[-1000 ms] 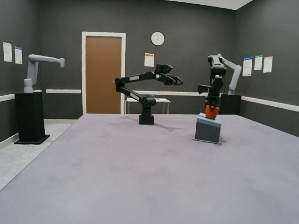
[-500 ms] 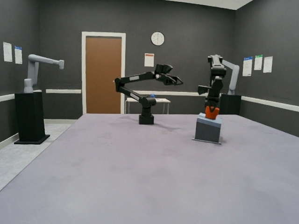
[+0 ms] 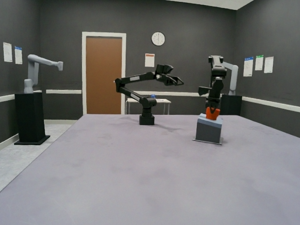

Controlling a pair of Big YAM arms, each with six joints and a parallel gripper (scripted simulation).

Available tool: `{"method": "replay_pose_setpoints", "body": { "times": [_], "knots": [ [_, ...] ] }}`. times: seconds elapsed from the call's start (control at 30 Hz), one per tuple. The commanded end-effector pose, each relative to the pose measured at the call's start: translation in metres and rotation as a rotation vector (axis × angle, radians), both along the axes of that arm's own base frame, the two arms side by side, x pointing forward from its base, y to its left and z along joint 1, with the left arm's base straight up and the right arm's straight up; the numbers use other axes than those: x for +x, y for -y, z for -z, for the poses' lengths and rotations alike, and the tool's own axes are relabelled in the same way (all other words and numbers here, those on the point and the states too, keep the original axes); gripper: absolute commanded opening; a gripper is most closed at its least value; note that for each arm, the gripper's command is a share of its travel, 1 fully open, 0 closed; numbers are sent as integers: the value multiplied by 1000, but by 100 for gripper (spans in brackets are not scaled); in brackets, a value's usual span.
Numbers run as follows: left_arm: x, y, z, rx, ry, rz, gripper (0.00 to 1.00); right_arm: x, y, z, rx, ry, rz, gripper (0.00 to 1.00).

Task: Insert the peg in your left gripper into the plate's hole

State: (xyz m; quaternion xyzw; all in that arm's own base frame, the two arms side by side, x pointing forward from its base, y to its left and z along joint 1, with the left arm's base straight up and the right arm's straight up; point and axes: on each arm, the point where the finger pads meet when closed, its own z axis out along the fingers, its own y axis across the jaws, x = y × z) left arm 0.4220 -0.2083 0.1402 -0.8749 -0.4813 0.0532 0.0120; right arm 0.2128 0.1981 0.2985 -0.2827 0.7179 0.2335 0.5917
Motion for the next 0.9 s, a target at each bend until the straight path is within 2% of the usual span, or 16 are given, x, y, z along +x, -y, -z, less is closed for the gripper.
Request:
{"method": "replay_pose_setpoints", "body": {
  "times": [0.0,0.07,0.13,0.2,0.57,0.6,0.77,0.8,0.87],
  "knots": [
    [-6,6,23,9,-22,2,40,0,0,-22,27,30,1,100],
    [-7,6,29,11,-26,5,40,0,0,-22,27,30,1,100],
    [11,7,-9,-13,22,15,40,0,0,-22,27,30,1,100],
    [15,3,-19,-12,20,9,40,0,0,-22,27,30,1,100],
    [14,3,-19,-12,20,6,40,0,0,-22,27,30,1,100],
    [7,3,-10,-4,4,5,40,0,0,-22,27,30,1,100],
    [14,6,-9,4,-5,1,40,0,0,-22,27,30,1,100],
    [7,4,1,11,-19,-2,40,0,0,-22,27,30,1,100],
    [6,5,-12,-2,17,-4,40,0,0,-22,27,30,1,100]
  ]
}}
